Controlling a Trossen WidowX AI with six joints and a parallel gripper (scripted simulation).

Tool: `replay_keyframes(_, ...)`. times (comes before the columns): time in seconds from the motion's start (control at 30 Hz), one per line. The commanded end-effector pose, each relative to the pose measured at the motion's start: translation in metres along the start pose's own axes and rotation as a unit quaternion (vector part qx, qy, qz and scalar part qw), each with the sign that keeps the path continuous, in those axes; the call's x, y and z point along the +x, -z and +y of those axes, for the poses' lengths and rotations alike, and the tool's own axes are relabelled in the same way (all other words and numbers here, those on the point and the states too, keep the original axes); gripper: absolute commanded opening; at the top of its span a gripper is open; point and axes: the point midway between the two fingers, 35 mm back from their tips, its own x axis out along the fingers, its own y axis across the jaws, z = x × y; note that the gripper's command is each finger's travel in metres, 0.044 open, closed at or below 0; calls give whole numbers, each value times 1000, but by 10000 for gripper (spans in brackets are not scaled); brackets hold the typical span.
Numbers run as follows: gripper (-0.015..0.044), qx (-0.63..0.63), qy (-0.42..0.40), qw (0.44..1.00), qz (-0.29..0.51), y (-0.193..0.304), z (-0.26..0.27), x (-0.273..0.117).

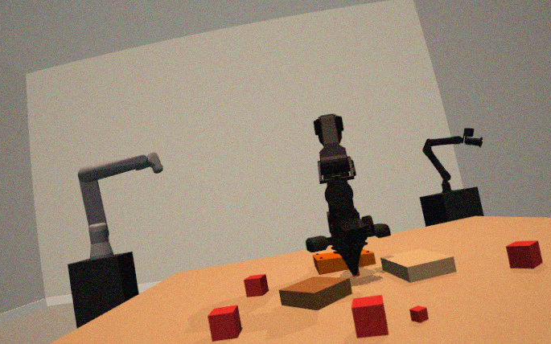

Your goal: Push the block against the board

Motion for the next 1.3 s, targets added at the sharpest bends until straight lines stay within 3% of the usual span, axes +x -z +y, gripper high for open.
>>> replay_keyframes(0.0,0,-2,2,1000,-1,0,-1,0)
replay_keyframes(1.27,0,-2,2,1000,-3,-45,0,-1)
